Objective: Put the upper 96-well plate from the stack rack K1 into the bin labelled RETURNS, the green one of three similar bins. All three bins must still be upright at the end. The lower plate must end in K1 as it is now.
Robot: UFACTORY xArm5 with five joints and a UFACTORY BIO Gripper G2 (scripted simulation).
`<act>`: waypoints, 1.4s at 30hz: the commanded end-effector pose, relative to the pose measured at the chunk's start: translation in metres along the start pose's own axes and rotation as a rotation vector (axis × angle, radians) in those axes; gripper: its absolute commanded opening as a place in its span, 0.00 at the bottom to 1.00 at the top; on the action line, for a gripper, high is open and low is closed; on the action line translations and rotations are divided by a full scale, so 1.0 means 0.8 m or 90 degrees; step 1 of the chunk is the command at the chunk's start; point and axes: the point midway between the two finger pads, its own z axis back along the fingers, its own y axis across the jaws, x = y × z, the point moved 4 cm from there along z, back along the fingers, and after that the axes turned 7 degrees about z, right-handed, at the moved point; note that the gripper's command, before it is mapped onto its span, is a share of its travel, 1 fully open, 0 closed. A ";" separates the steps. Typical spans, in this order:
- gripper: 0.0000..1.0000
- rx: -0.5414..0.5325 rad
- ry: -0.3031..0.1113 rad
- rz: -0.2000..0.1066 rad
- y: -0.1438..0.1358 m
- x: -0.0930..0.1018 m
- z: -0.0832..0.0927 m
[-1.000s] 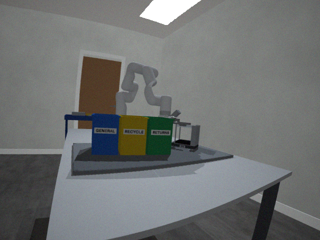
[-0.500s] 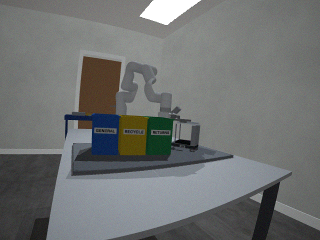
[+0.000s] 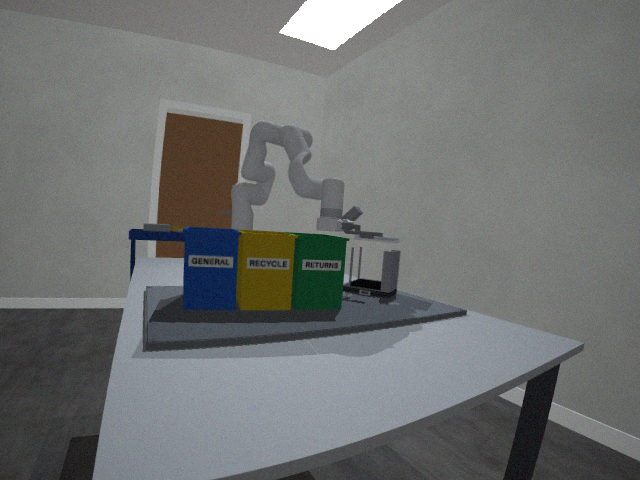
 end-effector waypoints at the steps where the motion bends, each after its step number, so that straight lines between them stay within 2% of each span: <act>1: 0.00 0.000 -0.002 0.002 -0.002 0.012 -0.001; 26: 0.00 0.000 -0.002 0.002 -0.007 0.059 -0.001; 40: 0.00 0.000 -0.002 0.002 -0.007 0.060 -0.001; 42: 0.00 -0.042 0.004 0.002 -0.012 0.059 0.002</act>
